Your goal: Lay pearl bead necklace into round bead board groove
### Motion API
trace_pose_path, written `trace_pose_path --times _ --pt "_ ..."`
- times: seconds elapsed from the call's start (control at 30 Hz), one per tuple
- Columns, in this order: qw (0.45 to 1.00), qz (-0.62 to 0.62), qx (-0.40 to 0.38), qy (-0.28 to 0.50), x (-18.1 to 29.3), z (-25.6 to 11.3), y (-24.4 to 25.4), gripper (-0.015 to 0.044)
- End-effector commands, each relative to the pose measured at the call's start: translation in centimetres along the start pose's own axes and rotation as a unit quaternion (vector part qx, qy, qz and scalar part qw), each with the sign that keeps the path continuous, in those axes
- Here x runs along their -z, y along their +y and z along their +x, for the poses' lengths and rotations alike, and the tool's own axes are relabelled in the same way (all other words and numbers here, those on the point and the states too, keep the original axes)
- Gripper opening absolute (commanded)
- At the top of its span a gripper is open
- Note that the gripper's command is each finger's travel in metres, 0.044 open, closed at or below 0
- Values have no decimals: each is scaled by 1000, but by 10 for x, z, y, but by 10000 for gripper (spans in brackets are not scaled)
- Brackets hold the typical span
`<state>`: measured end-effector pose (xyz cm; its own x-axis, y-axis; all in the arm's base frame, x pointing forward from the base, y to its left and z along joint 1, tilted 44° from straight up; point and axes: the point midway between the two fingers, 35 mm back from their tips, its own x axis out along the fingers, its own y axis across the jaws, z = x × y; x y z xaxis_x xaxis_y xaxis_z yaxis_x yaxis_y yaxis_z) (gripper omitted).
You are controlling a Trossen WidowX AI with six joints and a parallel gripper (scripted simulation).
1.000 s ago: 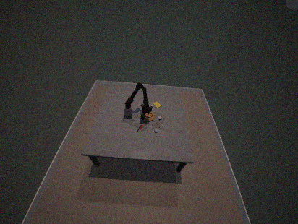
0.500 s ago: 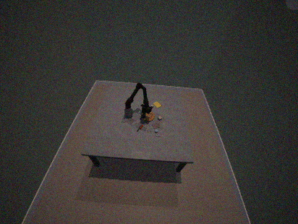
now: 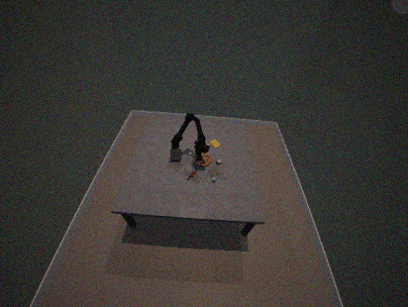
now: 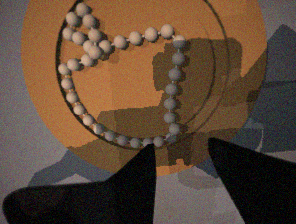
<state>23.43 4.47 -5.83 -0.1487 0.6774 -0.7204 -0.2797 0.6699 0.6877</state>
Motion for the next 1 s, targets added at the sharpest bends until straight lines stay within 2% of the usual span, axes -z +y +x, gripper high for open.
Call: trace_pose_path --times 0.0,0.2,0.97 --pt "1000 -6 1 1 0 8 0 120" --pt "1000 -11 5 -2 -3 7 0 120" --pt "1000 -6 0 1 0 37 1 120"
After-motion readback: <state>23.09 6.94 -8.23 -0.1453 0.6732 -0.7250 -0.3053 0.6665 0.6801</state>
